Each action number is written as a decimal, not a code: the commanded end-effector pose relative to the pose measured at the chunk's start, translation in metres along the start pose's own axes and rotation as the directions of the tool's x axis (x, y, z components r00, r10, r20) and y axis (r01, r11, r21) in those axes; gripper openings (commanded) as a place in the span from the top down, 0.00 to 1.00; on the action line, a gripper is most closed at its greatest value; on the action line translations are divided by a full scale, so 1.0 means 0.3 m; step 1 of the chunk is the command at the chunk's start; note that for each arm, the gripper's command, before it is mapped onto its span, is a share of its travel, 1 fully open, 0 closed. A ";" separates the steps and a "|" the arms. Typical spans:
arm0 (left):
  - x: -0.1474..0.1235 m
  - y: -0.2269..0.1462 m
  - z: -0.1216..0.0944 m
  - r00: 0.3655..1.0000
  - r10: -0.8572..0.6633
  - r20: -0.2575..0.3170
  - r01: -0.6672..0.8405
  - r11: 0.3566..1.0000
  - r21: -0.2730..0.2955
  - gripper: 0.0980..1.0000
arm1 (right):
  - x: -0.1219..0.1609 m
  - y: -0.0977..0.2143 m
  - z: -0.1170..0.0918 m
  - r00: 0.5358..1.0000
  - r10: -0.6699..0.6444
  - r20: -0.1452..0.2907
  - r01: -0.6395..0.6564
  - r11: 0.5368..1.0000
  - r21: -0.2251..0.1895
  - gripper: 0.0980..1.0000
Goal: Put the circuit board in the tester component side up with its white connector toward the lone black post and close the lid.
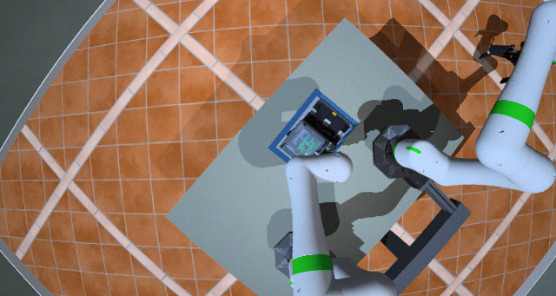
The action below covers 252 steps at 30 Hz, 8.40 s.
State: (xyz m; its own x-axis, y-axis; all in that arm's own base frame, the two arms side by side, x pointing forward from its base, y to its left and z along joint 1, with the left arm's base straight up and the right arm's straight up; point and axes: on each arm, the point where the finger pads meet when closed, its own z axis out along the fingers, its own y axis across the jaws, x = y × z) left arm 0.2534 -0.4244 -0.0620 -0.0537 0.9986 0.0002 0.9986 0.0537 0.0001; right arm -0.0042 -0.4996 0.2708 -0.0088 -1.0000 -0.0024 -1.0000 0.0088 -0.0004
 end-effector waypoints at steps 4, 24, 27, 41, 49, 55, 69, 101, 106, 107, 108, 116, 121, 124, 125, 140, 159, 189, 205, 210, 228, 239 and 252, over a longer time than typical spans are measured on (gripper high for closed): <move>-0.002 0.001 -0.003 1.000 0.000 0.002 0.000 1.000 -0.001 0.90 | 0.001 0.001 -0.004 1.000 0.000 -0.002 0.000 1.000 0.000 0.00; -0.002 0.001 -0.003 1.000 0.000 0.002 0.000 1.000 -0.001 0.90 | 0.001 0.001 -0.004 1.000 0.000 -0.002 0.000 1.000 0.000 0.00; -0.002 0.001 -0.003 1.000 0.000 0.002 0.000 1.000 -0.001 1.00 | 0.001 0.001 -0.004 1.000 0.000 -0.002 0.000 1.000 0.000 0.00; -0.002 0.001 -0.003 1.000 0.000 0.002 0.000 1.000 -0.001 1.00 | 0.001 0.001 -0.004 1.000 0.000 -0.002 0.000 1.000 0.000 0.00; -0.002 0.001 -0.003 1.000 0.000 0.002 0.000 1.000 -0.001 1.00 | 0.001 0.001 -0.004 1.000 0.000 -0.002 0.000 1.000 0.000 0.00; -0.002 0.001 -0.001 1.000 0.000 0.002 0.000 1.000 -0.001 1.00 | 0.001 0.001 -0.004 1.000 0.000 -0.002 0.000 1.000 0.000 0.00; -0.002 0.001 0.002 1.000 0.000 0.002 0.000 1.000 -0.001 1.00 | 0.001 0.001 -0.004 1.000 0.000 -0.002 0.000 1.000 0.000 0.00; -0.002 0.001 0.007 1.000 0.000 0.002 0.000 1.000 -0.001 1.00 | 0.001 0.001 -0.004 1.000 0.000 -0.002 0.000 1.000 0.000 0.00; -0.002 0.001 0.007 1.000 0.000 0.002 0.000 1.000 -0.001 1.00 | 0.001 0.001 -0.004 1.000 0.000 -0.002 0.000 1.000 0.000 0.00; -0.002 0.001 0.007 1.000 0.000 0.002 0.000 1.000 -0.001 1.00 | 0.001 0.001 -0.004 1.000 0.000 -0.002 0.000 1.000 0.000 0.00; -0.002 0.001 0.007 1.000 0.000 0.002 0.000 1.000 -0.001 1.00 | 0.001 0.001 -0.004 1.000 0.000 -0.002 0.000 1.000 0.000 0.00; -0.002 0.001 0.012 1.000 0.000 0.002 0.000 1.000 -0.001 1.00 | 0.001 0.001 -0.004 1.000 0.000 -0.002 0.000 1.000 0.000 0.00; -0.002 0.001 0.012 1.000 0.000 0.002 0.000 1.000 -0.001 1.00 | 0.001 0.001 -0.004 1.000 0.000 -0.002 0.000 1.000 0.000 0.00; -0.002 0.001 0.012 1.000 0.000 0.002 0.000 1.000 -0.001 1.00 | 0.001 0.001 -0.004 1.000 0.000 -0.002 0.000 1.000 0.000 0.00; -0.002 0.001 0.012 1.000 0.000 0.002 0.000 1.000 -0.001 1.00 | 0.001 0.001 -0.004 1.000 0.000 -0.002 0.000 1.000 0.000 0.00; -0.002 0.001 0.016 1.000 0.000 0.002 0.000 1.000 -0.001 1.00 | 0.001 0.001 -0.004 1.000 0.000 -0.002 0.000 1.000 0.000 0.00; -0.002 0.001 0.017 1.000 0.000 0.002 0.000 1.000 -0.001 1.00 | 0.001 0.001 -0.004 1.000 0.000 -0.002 0.000 1.000 0.000 0.00; -0.002 0.001 0.023 1.000 0.000 0.002 0.000 1.000 -0.001 1.00 | 0.001 0.001 -0.004 1.000 0.000 -0.002 0.000 1.000 0.000 0.00; -0.002 0.001 0.027 1.000 0.000 0.002 0.000 1.000 -0.001 1.00 | 0.001 0.001 -0.004 1.000 0.000 -0.002 0.000 1.000 0.000 0.00; -0.002 0.001 0.027 1.000 0.000 0.002 0.000 1.000 -0.001 1.00 | 0.001 0.001 -0.004 1.000 0.000 -0.002 0.000 1.000 0.000 0.00; -0.002 0.001 0.032 1.000 0.000 0.002 0.000 1.000 -0.001 1.00 | 0.001 0.001 -0.004 1.000 0.000 -0.002 0.000 1.000 0.000 0.00; -0.002 0.001 0.032 1.000 0.000 0.002 0.000 1.000 -0.001 1.00 | 0.001 0.001 -0.004 1.000 0.000 -0.002 0.000 1.000 0.000 0.00; -0.002 0.001 0.037 1.000 0.000 0.002 0.000 1.000 -0.001 1.00 | 0.001 0.001 -0.004 1.000 0.000 -0.002 0.000 1.000 0.000 0.00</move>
State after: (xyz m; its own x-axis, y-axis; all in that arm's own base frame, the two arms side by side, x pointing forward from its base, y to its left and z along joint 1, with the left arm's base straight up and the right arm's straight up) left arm 0.2529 -0.4245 -0.0733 -0.0537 0.9986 0.0003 0.9986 0.0537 -0.0007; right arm -0.0042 -0.4996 0.2708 -0.0088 -1.0000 -0.0024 -1.0000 0.0088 -0.0004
